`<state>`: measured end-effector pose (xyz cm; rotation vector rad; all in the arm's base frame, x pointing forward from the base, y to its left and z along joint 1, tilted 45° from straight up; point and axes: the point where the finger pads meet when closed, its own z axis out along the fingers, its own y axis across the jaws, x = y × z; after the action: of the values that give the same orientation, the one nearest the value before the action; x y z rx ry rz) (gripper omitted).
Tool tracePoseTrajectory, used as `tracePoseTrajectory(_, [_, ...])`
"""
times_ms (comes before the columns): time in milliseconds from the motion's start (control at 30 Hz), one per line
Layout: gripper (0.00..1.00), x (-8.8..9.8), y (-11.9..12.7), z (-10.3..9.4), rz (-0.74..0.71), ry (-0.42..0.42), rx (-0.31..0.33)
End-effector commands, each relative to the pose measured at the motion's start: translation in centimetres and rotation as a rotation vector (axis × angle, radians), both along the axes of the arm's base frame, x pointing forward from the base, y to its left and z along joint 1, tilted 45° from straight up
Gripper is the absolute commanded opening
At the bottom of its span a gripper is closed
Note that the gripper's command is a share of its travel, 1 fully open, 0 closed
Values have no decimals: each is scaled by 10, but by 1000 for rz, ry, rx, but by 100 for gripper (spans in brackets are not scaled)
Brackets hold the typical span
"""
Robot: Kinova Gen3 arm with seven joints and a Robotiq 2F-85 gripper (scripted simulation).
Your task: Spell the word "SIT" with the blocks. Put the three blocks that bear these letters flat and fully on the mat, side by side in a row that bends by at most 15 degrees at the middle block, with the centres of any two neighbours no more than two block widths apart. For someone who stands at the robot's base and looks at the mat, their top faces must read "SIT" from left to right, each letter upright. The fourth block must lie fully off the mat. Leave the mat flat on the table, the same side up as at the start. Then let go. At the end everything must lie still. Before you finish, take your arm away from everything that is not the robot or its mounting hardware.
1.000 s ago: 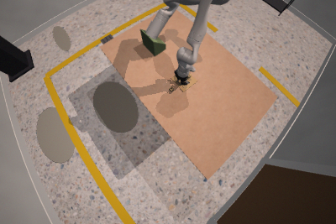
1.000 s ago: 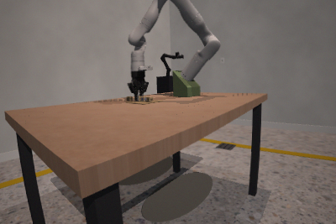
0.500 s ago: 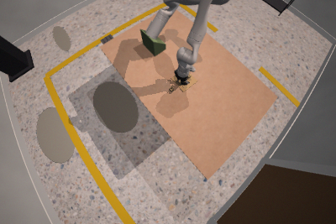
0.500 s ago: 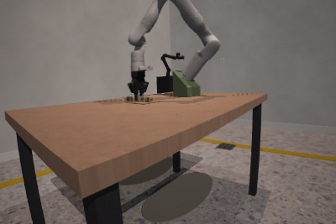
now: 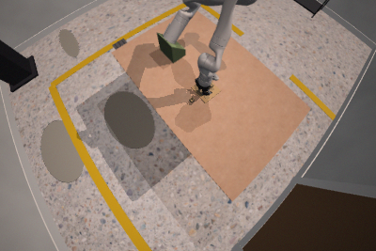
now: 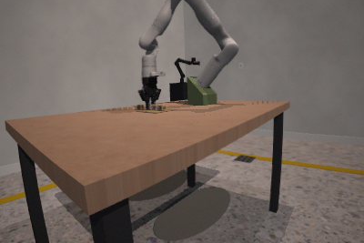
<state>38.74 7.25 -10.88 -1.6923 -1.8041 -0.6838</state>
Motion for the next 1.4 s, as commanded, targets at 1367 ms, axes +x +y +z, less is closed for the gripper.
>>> tracePoseTrajectory(1367, [41, 4, -45, 44, -1, -1, -1])
